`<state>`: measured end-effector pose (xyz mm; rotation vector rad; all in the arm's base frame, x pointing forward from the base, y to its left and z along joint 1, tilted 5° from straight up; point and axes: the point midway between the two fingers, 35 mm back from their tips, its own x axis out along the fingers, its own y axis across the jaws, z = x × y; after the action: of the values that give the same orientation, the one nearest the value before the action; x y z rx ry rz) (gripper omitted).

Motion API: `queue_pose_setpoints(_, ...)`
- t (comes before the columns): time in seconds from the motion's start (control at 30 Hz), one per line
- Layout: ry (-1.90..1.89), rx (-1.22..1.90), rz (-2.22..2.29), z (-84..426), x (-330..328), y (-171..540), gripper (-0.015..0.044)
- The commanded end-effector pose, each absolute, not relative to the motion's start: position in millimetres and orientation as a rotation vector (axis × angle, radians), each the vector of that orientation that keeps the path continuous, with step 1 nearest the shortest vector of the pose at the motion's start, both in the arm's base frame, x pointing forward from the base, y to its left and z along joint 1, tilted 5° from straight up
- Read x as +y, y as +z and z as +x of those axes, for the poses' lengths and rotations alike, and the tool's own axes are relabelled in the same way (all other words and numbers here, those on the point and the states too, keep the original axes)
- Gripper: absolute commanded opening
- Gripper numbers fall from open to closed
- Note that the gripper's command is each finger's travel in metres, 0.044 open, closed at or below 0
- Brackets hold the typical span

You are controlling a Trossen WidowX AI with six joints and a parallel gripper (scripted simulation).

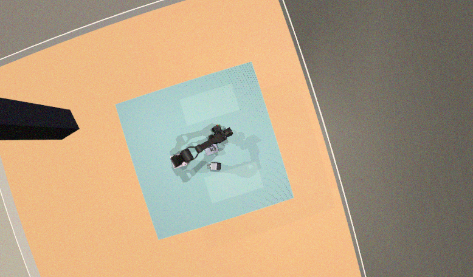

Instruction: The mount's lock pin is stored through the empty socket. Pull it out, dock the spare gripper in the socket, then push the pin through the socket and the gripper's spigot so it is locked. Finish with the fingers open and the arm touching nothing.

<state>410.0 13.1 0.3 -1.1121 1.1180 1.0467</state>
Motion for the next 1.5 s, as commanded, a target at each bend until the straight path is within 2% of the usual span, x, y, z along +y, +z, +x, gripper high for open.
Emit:
queue_pose_setpoints(0.0, 1.053, 1.117, -1.116, 409.3, 12.8, -7.9, 0.0)
queue_pose_setpoints(1.17, 1.044, 1.111, -1.117, 410.2, 13.0, -3.3, 0.0)
queue_pose_setpoints(1.47, 1.044, 1.111, -1.117, 410.2, 13.0, -3.3, 0.0236)
